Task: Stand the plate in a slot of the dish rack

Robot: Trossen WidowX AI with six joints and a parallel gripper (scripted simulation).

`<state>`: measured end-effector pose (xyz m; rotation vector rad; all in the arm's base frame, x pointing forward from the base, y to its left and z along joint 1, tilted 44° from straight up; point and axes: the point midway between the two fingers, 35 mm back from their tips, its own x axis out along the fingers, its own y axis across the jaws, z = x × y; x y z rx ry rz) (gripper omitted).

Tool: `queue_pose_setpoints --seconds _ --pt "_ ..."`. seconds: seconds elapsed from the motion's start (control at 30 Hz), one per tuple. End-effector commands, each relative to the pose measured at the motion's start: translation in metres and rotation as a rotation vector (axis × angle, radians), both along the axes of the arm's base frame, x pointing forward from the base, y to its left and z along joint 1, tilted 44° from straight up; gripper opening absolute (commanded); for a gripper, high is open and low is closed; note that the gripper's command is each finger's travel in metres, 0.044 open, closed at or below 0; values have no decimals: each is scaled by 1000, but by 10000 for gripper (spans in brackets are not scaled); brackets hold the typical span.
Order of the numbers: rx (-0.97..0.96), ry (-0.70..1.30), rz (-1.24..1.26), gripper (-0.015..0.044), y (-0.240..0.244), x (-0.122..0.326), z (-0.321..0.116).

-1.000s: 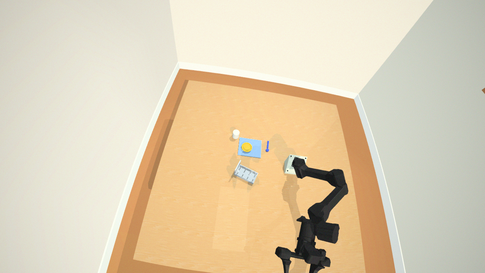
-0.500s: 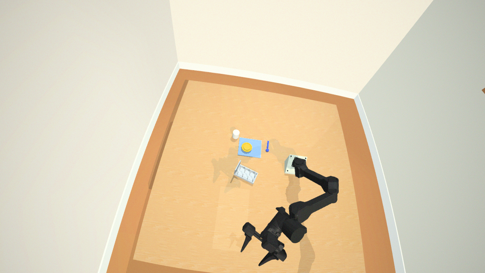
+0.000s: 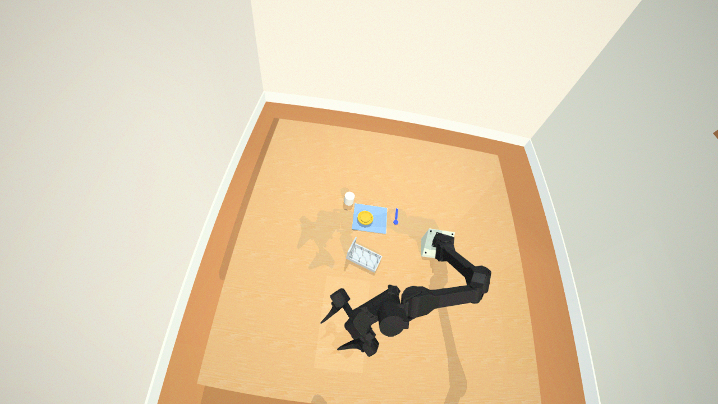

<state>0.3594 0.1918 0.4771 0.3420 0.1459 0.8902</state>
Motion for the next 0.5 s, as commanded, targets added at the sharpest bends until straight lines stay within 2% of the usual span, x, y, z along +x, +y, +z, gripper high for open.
queue_pose_setpoints --seconds 0.0,0.23,0.47 --pt "-73 55 -54 400 -15 26 -28" --pt "-235 205 -136 400 -54 70 -99" --pt "-380 378 -179 400 -104 96 -173"
